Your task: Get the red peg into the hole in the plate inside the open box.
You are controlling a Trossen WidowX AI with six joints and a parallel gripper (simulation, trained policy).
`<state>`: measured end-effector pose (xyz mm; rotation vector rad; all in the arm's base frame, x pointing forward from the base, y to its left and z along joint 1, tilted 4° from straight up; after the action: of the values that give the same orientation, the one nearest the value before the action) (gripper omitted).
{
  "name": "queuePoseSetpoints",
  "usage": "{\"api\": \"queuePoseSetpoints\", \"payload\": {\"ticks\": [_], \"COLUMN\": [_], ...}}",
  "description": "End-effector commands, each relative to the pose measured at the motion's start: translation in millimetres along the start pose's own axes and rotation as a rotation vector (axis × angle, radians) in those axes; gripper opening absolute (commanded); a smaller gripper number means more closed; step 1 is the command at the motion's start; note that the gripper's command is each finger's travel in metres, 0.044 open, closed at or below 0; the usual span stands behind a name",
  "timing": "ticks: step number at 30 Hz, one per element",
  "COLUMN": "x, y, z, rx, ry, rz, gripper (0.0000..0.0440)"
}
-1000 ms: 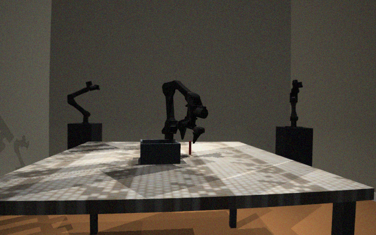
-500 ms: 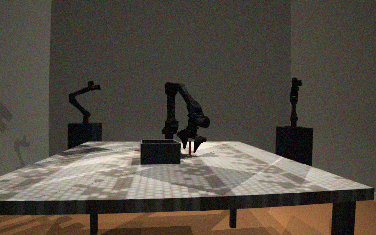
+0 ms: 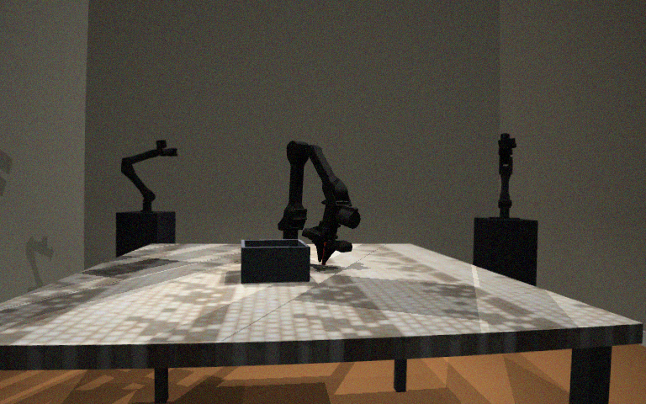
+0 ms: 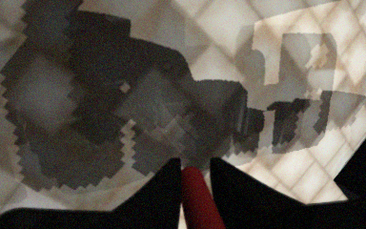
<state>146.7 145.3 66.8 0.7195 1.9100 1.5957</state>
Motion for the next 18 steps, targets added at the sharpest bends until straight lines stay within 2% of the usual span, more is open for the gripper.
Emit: {"api": "queuePoseSetpoints", "payload": {"ticks": [1,18], "x": [-3,-30], "y": [11,90], "z": [5,6], "rx": [-0.019,-0.117], "ry": [0.013,-0.038], "rz": [-0.026,-0.135], "gripper": [0.0000,0.0000]}}
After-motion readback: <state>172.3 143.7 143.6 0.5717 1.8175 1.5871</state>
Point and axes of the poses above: the point midway between the two fingers, 35 mm back from their tips, its own y axis back along the fingers, its own z axis across the jaws, x = y × z, the point moved 6 cm from there along y, back along the fingers, and after that the axes turned 7 degrees about -y, right-handed, at the moved point
